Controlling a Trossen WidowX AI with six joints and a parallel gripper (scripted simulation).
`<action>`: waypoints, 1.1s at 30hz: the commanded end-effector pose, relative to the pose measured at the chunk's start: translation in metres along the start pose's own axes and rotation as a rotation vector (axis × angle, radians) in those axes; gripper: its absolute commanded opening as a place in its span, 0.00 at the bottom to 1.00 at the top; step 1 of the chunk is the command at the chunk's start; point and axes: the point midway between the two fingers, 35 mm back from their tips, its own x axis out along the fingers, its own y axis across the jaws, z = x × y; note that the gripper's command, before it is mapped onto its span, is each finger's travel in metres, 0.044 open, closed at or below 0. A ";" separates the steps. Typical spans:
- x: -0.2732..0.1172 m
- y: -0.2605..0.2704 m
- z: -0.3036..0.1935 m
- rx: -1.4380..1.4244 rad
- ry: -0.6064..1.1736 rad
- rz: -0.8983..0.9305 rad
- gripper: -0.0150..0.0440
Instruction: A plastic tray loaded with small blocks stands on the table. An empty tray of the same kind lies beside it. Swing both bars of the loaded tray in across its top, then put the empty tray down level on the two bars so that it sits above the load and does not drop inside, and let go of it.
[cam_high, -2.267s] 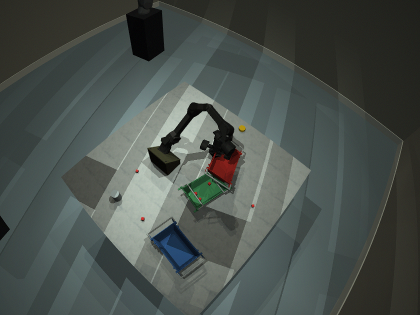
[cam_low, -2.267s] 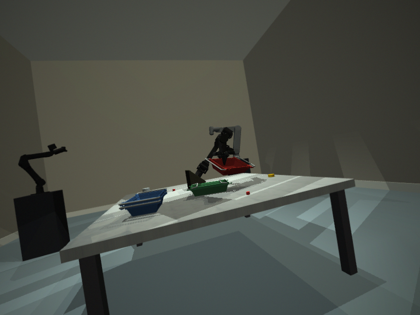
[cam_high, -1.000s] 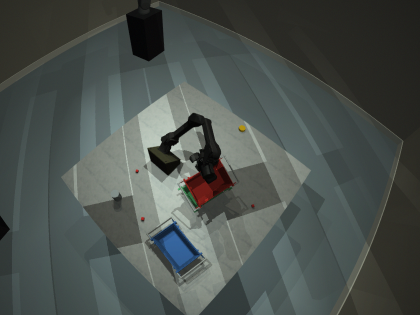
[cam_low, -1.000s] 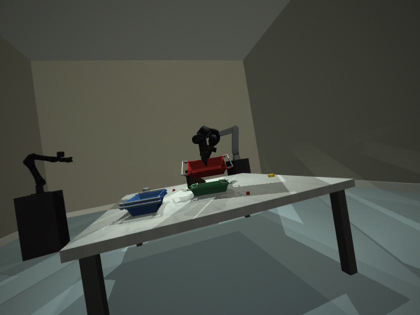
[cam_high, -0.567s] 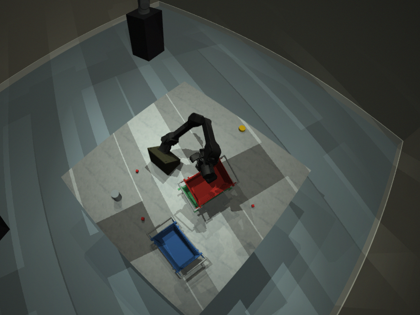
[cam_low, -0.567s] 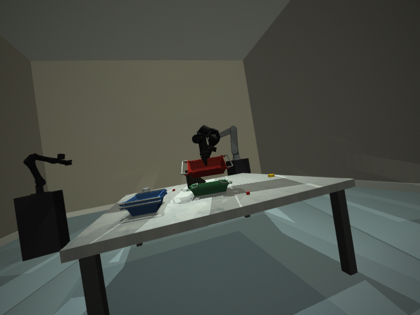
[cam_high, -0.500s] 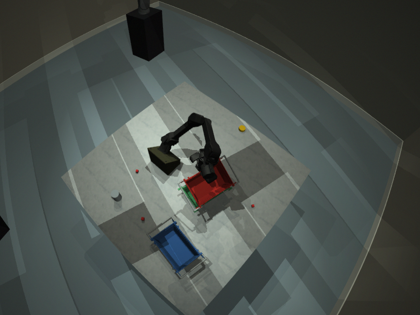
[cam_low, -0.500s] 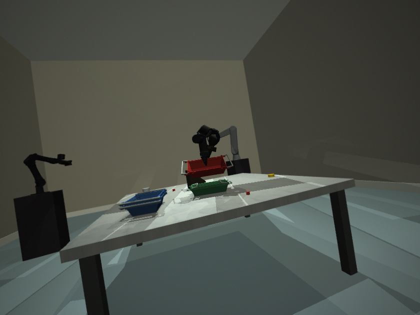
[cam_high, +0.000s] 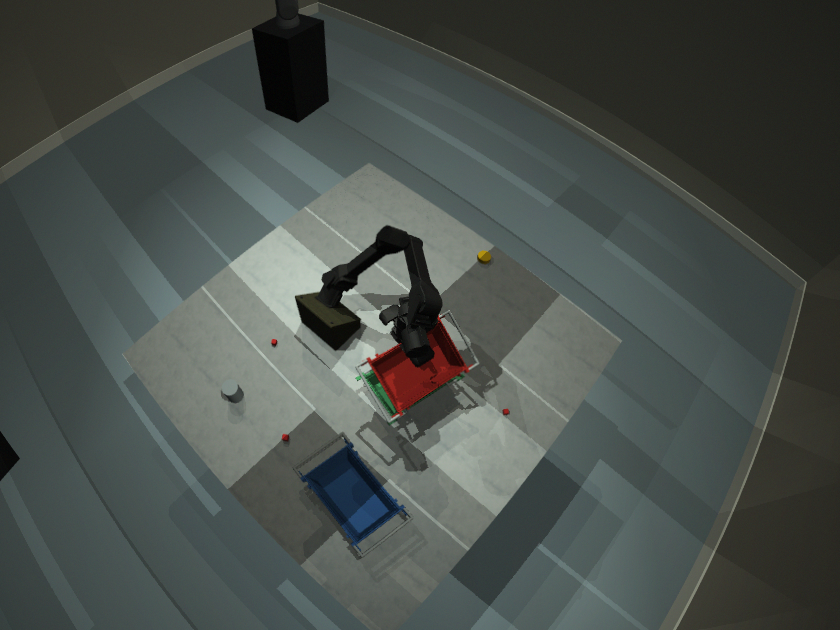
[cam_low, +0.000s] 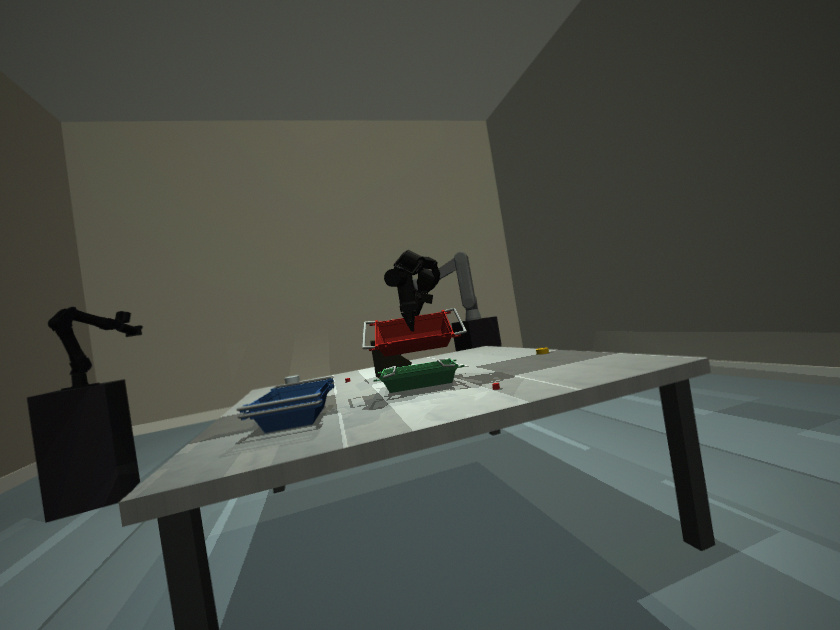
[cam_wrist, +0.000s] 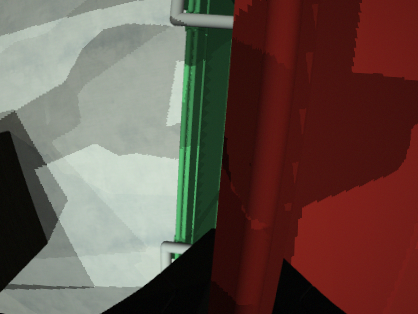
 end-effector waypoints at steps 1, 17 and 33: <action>-0.006 -0.002 -0.002 0.007 0.001 -0.020 0.25; -0.002 -0.002 -0.002 0.007 0.001 -0.020 0.25; 0.022 -0.004 -0.002 0.007 0.001 -0.021 0.25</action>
